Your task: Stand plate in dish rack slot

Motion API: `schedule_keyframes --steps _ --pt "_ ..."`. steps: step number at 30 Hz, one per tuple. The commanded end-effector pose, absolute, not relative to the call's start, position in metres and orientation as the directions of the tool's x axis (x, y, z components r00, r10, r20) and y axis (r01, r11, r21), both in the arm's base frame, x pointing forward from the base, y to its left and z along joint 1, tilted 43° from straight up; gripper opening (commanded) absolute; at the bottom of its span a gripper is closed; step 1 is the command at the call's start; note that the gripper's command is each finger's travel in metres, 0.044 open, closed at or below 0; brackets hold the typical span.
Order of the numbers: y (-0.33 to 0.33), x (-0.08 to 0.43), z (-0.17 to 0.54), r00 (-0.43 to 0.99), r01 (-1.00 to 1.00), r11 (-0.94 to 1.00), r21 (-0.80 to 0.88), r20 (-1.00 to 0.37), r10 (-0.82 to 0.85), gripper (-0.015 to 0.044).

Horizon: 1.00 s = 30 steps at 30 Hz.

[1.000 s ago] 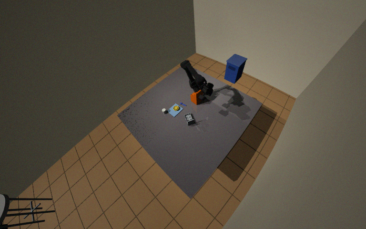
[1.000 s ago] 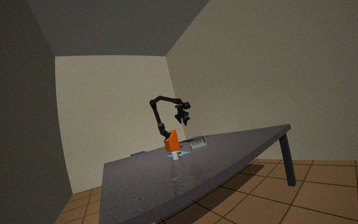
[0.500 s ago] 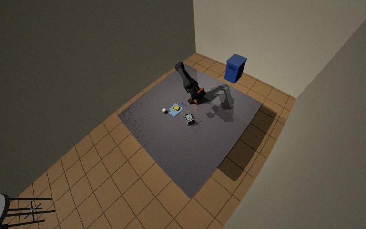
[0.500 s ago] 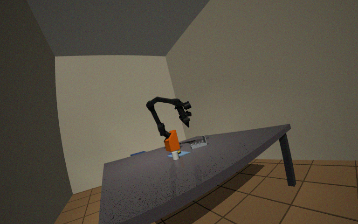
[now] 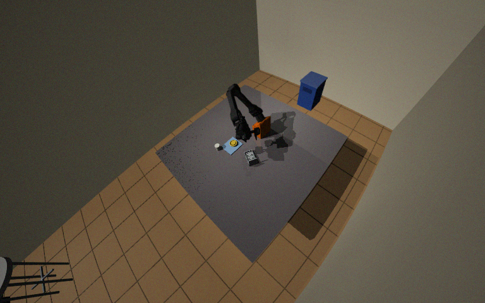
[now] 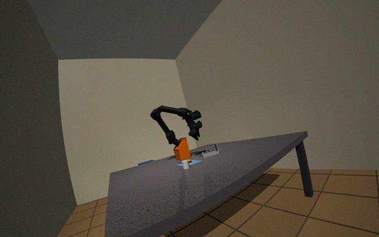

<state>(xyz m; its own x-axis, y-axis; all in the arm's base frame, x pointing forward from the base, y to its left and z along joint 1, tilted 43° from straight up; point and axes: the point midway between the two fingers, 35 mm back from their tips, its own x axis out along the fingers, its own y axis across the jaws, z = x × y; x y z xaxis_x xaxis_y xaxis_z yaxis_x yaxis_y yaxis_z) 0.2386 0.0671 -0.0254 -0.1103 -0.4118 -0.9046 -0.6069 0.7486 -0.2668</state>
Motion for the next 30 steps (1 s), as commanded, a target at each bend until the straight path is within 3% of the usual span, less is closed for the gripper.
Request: schedule_keyframes --steps 1,21,30 --pt "0.042 0.251 -0.019 -0.077 -0.521 0.782 -0.342 -0.894 -0.442 0.04" --pt "-0.115 0.273 0.028 -0.06 0.032 0.738 -0.674 -0.738 -0.672 0.04" --pt "-0.124 0.273 0.026 -0.065 0.05 0.729 -0.682 -0.731 -0.679 0.04"
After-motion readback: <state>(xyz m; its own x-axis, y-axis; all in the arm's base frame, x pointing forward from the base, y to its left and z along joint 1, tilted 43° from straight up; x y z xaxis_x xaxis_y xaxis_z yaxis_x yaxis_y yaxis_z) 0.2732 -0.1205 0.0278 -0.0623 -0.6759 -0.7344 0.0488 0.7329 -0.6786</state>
